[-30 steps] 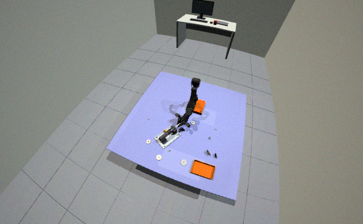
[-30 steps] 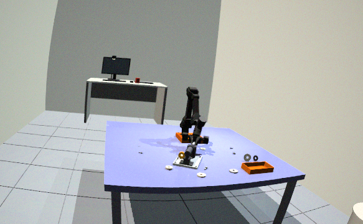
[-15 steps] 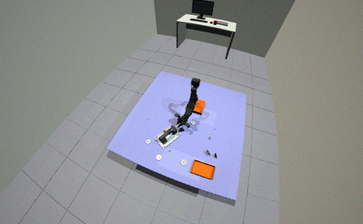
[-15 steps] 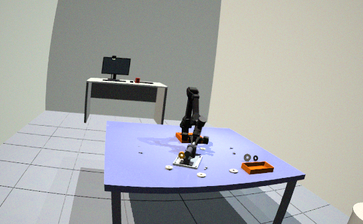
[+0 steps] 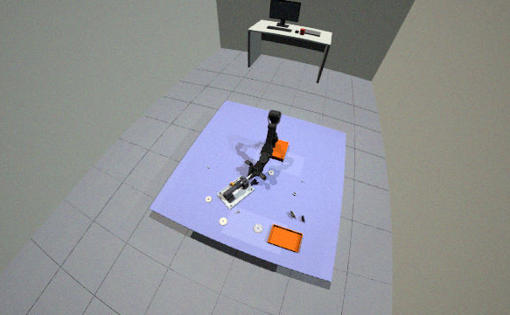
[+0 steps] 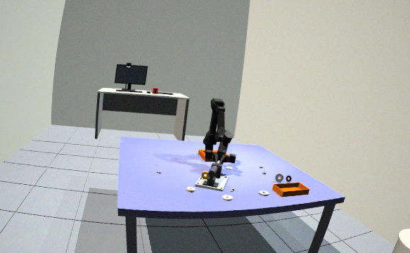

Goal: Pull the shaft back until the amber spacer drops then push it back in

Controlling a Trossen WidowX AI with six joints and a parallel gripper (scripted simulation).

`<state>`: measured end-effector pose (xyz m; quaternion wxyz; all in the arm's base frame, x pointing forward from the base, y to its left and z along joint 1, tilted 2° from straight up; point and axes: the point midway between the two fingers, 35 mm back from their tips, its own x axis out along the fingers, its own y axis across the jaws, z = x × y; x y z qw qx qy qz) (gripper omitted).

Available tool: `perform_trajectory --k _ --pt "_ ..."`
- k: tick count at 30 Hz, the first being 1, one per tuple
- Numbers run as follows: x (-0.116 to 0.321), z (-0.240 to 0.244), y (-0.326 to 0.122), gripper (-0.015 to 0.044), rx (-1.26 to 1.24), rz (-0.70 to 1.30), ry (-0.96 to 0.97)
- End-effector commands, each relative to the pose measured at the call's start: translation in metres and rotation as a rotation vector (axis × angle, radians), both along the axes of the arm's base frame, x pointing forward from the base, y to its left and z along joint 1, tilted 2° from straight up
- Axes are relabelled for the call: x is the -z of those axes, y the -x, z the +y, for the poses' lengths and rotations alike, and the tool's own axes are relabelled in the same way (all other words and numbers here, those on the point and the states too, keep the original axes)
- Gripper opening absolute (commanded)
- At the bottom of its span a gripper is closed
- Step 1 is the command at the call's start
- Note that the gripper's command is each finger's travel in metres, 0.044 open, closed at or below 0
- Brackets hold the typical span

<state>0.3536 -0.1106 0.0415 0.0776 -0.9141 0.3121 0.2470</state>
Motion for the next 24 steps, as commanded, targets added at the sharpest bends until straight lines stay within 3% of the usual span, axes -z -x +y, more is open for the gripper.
perform_trajectory --k 1,24 --pt "-0.0003 -0.0024 -0.0016 0.0000 0.002 0.001 0.003" --pt "-0.0005 -0.0070 -0.0075 0.0000 0.002 0.000 0.004"
